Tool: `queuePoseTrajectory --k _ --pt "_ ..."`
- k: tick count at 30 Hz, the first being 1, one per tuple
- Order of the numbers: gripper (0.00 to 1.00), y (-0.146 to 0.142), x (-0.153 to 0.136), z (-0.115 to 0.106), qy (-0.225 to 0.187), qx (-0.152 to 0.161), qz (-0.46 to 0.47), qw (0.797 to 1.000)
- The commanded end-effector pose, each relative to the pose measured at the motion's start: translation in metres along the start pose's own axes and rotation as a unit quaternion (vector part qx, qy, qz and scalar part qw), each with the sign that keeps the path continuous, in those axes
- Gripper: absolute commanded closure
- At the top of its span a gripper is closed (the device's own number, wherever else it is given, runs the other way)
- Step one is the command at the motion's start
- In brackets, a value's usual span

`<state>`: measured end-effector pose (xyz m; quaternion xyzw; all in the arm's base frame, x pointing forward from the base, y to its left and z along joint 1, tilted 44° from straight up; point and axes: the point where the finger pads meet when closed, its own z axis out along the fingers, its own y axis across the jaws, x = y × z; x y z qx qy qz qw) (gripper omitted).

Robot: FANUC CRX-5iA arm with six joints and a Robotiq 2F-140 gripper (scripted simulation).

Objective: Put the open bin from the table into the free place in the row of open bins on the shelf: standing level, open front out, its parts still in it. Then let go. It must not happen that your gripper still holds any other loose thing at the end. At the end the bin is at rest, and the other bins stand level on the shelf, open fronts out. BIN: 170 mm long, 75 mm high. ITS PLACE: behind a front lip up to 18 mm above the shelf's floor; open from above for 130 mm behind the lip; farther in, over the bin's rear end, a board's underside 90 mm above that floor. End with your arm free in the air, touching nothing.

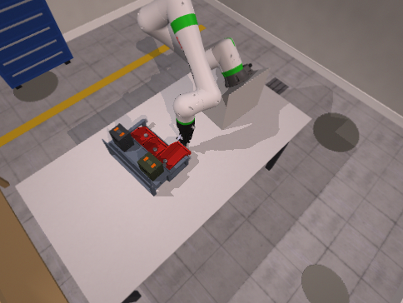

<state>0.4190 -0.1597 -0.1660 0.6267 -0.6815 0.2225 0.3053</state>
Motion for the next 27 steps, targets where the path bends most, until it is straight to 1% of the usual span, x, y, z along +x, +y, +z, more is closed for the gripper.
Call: queuePoseTrajectory --k 1,27 --pt "1.0 -0.0004 -0.0001 -0.0002 0.0 0.0 0.0 1.0" --pt "1.0 -0.0065 -0.0001 -0.0002 0.0 0.0 0.0 1.0"
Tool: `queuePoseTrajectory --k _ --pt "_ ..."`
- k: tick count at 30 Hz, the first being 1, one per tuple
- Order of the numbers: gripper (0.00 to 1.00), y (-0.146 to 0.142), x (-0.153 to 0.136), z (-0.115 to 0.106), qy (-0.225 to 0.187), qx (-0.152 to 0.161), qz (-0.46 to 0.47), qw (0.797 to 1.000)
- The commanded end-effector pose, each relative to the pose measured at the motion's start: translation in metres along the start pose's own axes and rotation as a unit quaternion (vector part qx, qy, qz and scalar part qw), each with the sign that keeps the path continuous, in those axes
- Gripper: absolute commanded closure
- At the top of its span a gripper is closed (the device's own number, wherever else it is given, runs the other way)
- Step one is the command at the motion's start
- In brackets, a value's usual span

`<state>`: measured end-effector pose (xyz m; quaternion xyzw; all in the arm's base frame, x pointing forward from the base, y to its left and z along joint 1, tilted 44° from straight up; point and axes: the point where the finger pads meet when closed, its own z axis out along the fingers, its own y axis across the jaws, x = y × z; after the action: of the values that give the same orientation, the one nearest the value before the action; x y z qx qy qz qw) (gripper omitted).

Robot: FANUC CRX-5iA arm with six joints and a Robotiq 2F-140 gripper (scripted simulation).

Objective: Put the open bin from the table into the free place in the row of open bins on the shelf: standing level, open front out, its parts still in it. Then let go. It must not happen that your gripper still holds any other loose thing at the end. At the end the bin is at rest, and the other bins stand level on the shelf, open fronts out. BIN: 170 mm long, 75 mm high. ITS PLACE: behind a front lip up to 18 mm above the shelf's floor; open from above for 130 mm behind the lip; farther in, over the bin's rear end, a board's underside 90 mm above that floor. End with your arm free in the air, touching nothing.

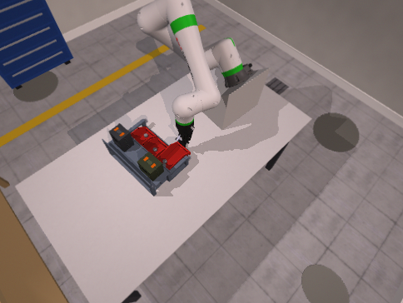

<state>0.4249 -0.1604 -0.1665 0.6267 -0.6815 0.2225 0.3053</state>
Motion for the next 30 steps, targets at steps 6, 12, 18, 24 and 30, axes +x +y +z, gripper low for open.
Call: queuePoseTrajectory --k 6,12,18,24,30 --pt "1.0 -0.003 0.0 0.0 0.0 0.0 0.0 1.0" --pt "1.0 -0.007 0.0 0.0 0.0 0.0 0.0 1.0" --pt "1.0 -0.009 0.0 0.0 0.0 0.0 0.0 1.0" --pt "1.0 -0.013 0.0 0.0 0.0 0.0 0.0 1.0" --pt "1.0 -0.017 0.0 0.0 0.0 0.0 0.0 1.0"
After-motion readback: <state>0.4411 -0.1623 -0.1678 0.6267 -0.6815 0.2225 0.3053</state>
